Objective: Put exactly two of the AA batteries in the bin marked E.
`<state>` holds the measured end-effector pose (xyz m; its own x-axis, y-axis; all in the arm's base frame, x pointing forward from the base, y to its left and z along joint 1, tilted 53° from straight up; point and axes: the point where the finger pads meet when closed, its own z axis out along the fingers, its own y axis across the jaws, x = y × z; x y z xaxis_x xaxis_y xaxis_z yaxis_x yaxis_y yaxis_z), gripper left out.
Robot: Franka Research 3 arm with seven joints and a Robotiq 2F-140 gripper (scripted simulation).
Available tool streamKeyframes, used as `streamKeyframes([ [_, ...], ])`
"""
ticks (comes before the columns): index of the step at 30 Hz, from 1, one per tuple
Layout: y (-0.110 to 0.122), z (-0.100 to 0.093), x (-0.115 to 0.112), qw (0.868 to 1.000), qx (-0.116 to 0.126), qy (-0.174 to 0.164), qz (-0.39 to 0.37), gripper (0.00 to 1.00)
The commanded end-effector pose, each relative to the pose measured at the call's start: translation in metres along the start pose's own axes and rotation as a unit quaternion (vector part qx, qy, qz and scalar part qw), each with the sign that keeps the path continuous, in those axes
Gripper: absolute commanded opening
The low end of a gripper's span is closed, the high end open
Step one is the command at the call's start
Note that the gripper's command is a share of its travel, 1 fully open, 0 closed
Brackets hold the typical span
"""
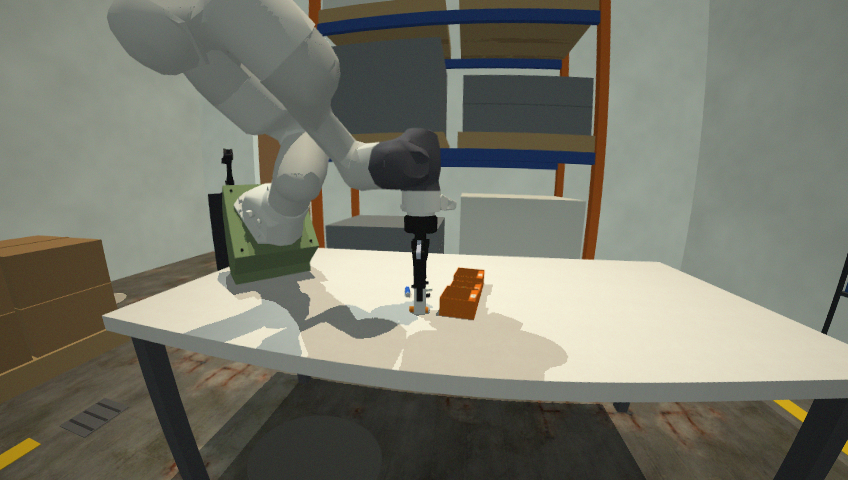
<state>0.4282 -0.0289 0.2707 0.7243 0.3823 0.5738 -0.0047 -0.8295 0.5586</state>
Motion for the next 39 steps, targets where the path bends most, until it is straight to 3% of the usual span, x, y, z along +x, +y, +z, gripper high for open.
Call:
streamKeyframes([
  [1,0.000,0.000,0.000,1.000,0.001,0.000,0.002,0.05],
  [13,0.000,0.000,0.000,1.000,0.001,0.000,0.002,0.05],
  [33,0.000,-0.060,0.000,1.000,0.001,0.000,0.002,0.05],
  [39,0.000,-0.060,0.000,1.000,0.001,0.000,0.002,0.05],
])
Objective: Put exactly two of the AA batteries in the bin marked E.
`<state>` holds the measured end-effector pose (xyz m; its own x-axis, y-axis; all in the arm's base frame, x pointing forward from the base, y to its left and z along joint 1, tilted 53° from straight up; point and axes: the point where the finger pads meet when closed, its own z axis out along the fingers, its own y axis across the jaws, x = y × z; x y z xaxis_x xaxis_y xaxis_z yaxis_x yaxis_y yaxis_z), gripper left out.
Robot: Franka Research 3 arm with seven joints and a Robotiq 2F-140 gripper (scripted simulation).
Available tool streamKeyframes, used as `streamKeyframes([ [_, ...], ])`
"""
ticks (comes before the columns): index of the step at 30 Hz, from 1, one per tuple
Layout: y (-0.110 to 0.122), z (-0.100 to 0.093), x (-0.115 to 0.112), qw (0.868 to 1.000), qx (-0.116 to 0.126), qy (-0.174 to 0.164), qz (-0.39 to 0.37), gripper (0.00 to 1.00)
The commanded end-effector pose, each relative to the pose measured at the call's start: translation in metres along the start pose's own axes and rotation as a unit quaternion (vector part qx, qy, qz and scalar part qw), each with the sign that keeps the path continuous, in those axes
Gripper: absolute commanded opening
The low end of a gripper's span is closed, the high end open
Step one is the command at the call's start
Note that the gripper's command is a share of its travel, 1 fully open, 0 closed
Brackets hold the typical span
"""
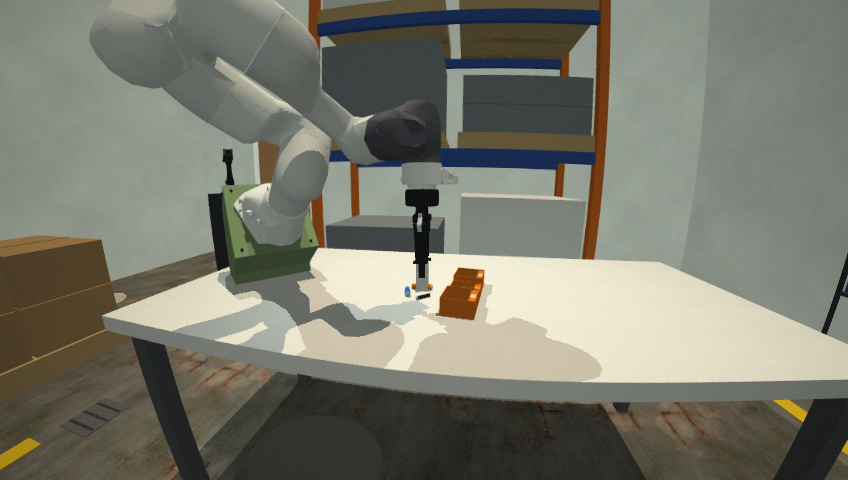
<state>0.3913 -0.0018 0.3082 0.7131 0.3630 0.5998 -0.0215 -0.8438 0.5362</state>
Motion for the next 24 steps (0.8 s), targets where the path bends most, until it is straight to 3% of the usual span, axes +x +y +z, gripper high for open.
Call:
streamKeyframes([
  [1,0.0017,-0.0010,-0.0054,1.000,-0.003,-0.007,-0.013,0.05],
  [21,0.0017,-0.0010,-0.0054,1.000,-0.003,-0.007,-0.013,0.05],
  [24,0.0014,-0.0077,-0.0045,1.000,-0.003,-0.007,-0.013,0.05],
])
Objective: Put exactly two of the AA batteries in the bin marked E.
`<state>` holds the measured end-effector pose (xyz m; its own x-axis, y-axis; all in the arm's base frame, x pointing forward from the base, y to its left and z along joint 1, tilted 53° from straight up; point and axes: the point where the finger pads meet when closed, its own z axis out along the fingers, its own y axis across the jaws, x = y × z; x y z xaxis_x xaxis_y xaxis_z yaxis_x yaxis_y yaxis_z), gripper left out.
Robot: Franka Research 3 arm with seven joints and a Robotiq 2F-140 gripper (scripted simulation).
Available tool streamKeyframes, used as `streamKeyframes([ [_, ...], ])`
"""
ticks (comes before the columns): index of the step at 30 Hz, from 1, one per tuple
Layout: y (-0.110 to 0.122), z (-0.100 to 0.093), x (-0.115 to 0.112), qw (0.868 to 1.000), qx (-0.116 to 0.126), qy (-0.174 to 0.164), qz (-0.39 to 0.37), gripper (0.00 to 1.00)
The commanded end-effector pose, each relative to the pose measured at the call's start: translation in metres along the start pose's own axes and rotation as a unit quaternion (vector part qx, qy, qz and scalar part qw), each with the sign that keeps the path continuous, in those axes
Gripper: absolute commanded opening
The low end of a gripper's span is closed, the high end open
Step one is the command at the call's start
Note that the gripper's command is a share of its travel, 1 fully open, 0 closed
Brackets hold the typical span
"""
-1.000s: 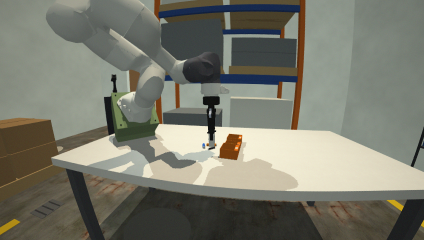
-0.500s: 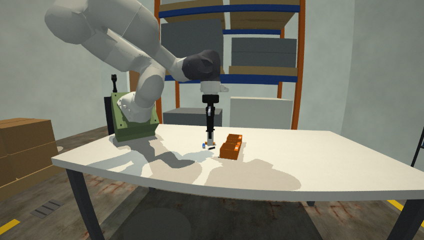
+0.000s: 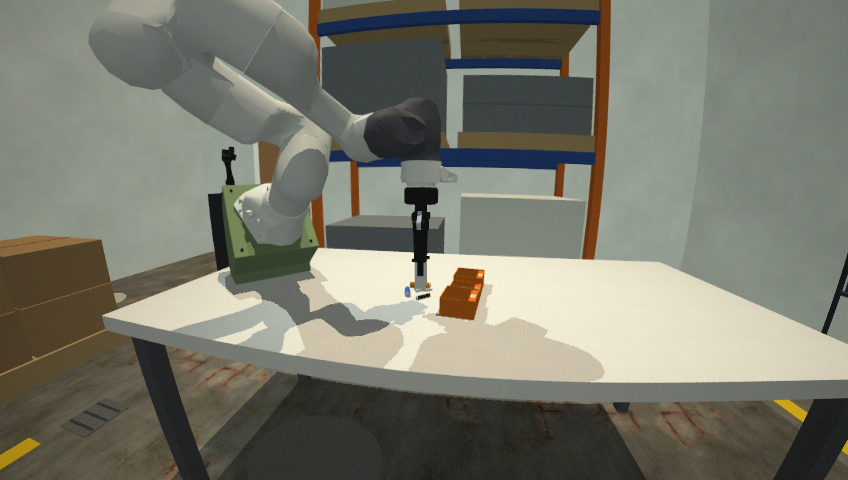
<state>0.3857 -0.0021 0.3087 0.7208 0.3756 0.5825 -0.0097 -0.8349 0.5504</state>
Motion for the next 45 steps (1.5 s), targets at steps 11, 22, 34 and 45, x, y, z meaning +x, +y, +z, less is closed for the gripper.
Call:
streamKeyframes([
  [11,-0.020,-0.003,0.021,1.000,-0.001,-0.002,-0.003,0.05],
  [22,-0.047,-0.003,0.048,1.000,-0.001,-0.002,-0.003,0.05],
  [34,-0.085,-0.003,0.087,0.986,-0.002,-0.002,-0.168,0.05],
  [45,-0.103,-0.003,0.106,0.963,-0.003,0.002,-0.268,0.05],
])
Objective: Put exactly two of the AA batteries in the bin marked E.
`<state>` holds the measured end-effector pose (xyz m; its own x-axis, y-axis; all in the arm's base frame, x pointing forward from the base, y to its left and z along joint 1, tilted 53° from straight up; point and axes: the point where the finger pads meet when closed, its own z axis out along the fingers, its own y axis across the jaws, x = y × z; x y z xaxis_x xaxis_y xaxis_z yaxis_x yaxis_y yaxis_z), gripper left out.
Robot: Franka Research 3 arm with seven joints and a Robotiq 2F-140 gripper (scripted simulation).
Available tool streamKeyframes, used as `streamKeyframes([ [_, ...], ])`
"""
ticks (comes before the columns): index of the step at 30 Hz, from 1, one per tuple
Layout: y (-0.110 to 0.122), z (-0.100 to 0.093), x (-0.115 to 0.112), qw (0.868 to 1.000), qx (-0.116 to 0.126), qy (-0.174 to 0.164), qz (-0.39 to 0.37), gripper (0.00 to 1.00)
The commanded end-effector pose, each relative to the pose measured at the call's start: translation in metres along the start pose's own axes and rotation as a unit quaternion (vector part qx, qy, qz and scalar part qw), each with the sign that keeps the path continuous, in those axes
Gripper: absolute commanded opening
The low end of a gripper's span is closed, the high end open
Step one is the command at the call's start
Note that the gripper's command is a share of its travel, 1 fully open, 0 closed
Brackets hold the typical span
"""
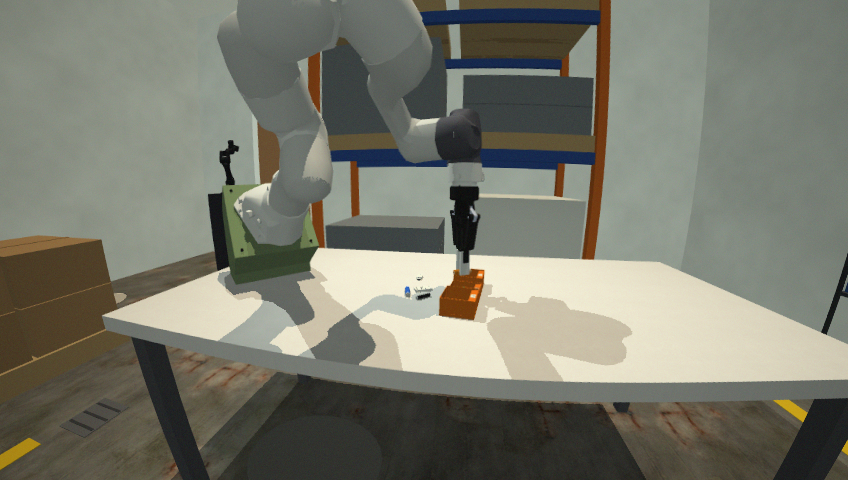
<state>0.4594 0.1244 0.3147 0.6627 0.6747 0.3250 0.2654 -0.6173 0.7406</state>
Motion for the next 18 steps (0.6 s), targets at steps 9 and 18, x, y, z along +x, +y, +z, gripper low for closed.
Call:
streamKeyframes([
  [9,0.0010,0.0005,0.0014,0.990,0.001,0.002,-0.139,0.05],
  [18,0.0019,0.0005,0.0007,0.979,0.000,0.003,-0.204,0.05],
])
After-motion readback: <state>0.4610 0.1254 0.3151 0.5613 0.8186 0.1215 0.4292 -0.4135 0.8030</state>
